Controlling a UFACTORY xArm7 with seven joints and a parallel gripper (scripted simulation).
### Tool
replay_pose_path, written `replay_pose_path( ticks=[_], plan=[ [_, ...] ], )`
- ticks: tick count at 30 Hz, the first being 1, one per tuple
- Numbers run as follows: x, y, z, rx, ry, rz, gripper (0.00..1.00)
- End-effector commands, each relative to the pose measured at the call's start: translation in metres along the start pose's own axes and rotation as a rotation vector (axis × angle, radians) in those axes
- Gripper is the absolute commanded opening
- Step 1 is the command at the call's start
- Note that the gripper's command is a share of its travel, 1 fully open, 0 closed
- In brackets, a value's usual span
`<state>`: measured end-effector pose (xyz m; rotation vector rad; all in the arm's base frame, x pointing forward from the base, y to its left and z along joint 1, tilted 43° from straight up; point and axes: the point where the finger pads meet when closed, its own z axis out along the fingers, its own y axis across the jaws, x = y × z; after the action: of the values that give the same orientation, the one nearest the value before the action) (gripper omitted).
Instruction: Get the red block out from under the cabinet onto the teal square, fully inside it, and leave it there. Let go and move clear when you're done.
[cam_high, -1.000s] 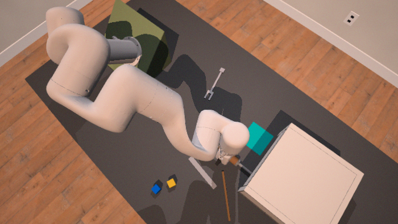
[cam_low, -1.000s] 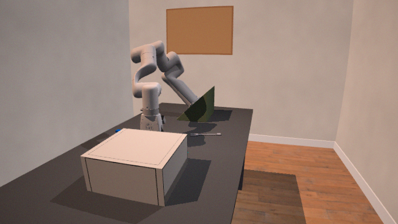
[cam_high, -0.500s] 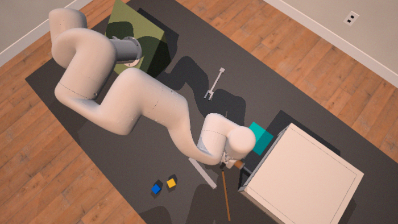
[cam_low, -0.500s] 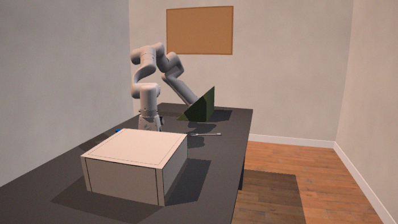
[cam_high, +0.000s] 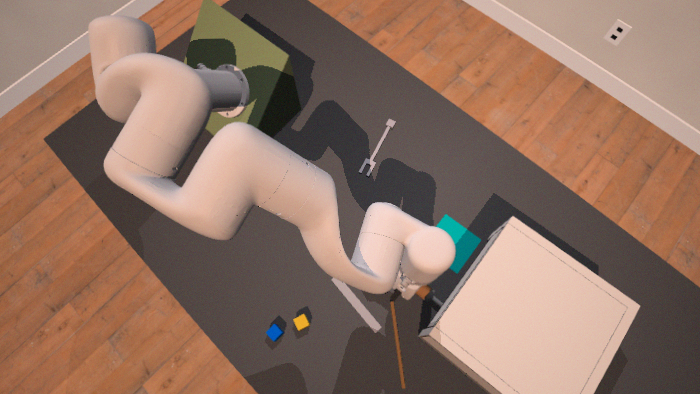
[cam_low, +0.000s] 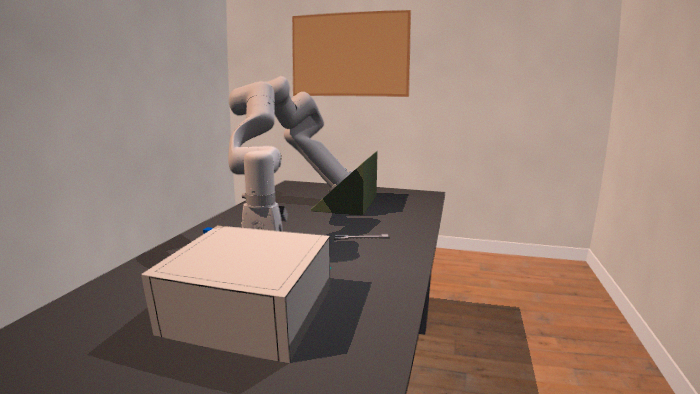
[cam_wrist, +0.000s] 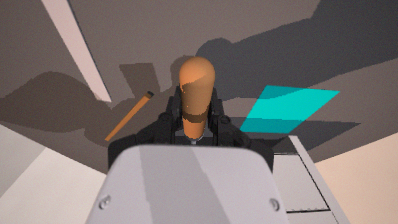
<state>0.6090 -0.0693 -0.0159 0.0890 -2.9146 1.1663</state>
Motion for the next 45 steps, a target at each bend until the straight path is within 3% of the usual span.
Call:
replay_pose_path(
  ticks=[1,33,45],
  plan=[
    [-0.003,0.001,-0.003,-0.002,-0.005,0.0,0.0],
    [-0.005,0.002,-0.003,-0.002,-0.005,0.0,0.0],
    [-0.005,0.022,-0.003,-0.002,-0.005,0.0,0.0]
  ],
)
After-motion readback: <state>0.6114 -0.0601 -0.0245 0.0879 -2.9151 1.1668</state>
